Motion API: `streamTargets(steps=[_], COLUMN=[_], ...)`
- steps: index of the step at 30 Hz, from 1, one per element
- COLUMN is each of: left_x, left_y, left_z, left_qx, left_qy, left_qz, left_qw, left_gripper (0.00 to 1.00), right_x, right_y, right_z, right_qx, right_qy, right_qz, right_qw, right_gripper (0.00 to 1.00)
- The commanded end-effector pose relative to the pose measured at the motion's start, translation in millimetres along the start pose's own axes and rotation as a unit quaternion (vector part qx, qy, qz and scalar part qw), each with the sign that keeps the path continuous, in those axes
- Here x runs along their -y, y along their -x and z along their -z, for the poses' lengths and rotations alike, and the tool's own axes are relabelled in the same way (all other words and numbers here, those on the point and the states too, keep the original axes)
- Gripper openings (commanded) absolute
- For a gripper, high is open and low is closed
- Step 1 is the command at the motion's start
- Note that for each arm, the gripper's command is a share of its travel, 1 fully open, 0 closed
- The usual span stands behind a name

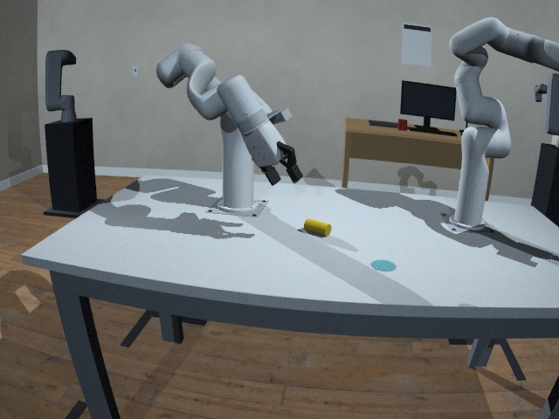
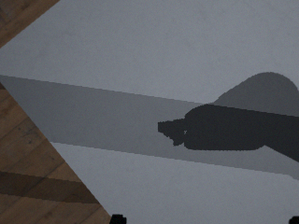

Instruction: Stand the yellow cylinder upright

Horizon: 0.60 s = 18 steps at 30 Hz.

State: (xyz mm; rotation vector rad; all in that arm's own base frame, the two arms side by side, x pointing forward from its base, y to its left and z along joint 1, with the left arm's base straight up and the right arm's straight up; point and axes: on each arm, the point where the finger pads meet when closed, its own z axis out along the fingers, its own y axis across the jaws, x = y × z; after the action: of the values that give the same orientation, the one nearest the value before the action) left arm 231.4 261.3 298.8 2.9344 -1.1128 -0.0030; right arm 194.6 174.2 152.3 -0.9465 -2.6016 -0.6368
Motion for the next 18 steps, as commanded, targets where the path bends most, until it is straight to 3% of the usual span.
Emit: streamTargets(steps=[1, 3, 5, 6, 11, 18], left_x=[0.8, 0.8, 0.8, 0.8, 0.8, 0.8], left_y=[-0.1, -0.1, -0.1, -0.1, -0.1, -0.1], left_z=[1.4, 1.4, 1.4, 1.4, 1.4, 1.4], left_qx=[0.000, 0.000, 0.000, 0.000, 0.000, 0.000], left_qy=[-0.002, -0.002, -0.002, -0.002, -0.002, -0.002], left_qz=[0.000, 0.000, 0.000, 0.000, 0.000, 0.000], left_qw=[1.000, 1.000, 1.000, 1.000, 1.000, 1.000], left_gripper=[1.00, 1.00, 1.00, 1.00, 1.00, 1.00], right_x=[-2.8, -3.8, -3.8, -5.7, -9.3, -16.5], right_y=[-7.8, -11.0, -11.0, -15.9, -23.9, -37.5], right_z=[-6.6, -9.0, -9.0, -12.5, -17.7, -25.2], right_qx=[0.006, 0.009, 0.009, 0.013, 0.016, 0.018], right_qy=[-0.052, -0.069, -0.069, -0.093, -0.128, -0.179], right_qz=[0.129, 0.176, 0.176, 0.244, 0.345, 0.495], right_qw=[0.990, 0.982, 0.982, 0.965, 0.930, 0.850], right_gripper=[1.00, 1.00, 1.00, 1.00, 1.00, 1.00])
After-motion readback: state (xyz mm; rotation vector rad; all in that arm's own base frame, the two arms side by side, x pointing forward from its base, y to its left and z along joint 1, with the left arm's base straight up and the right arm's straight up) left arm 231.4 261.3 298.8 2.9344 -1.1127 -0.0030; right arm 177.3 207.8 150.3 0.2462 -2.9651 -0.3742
